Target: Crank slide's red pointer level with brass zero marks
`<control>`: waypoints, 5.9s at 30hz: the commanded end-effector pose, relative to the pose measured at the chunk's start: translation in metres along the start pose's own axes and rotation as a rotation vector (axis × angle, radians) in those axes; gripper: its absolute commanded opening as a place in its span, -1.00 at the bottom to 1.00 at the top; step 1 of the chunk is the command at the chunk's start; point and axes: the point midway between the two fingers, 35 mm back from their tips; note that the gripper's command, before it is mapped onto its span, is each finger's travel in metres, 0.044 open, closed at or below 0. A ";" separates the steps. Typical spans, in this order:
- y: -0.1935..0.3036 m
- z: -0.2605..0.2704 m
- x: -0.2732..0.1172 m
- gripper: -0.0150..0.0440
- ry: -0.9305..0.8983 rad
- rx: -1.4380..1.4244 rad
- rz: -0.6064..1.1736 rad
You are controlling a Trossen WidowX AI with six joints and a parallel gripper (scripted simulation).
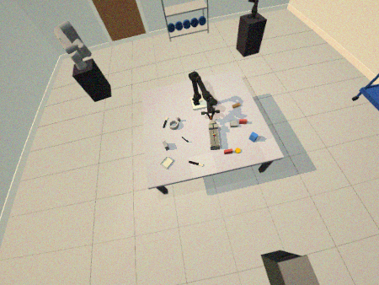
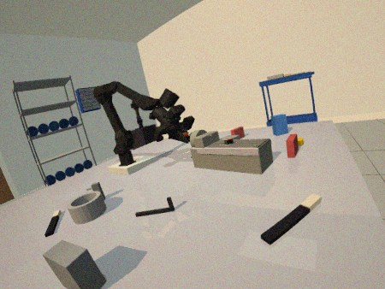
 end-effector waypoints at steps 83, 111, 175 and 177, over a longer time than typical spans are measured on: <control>-0.137 -0.009 0.045 1.00 -0.206 -0.274 0.137; -0.171 -0.005 0.011 1.00 -0.200 -0.270 0.134; -0.023 0.004 -0.021 1.00 0.023 0.004 0.004; -0.020 0.004 -0.019 1.00 0.023 0.003 0.004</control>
Point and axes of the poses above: the point midway between the two fingers, 35 mm back from their tips, its own x axis out along the fingers, its own z axis across the jaws, y = z × x, and after that the axes turned 4 degrees about x, right-handed
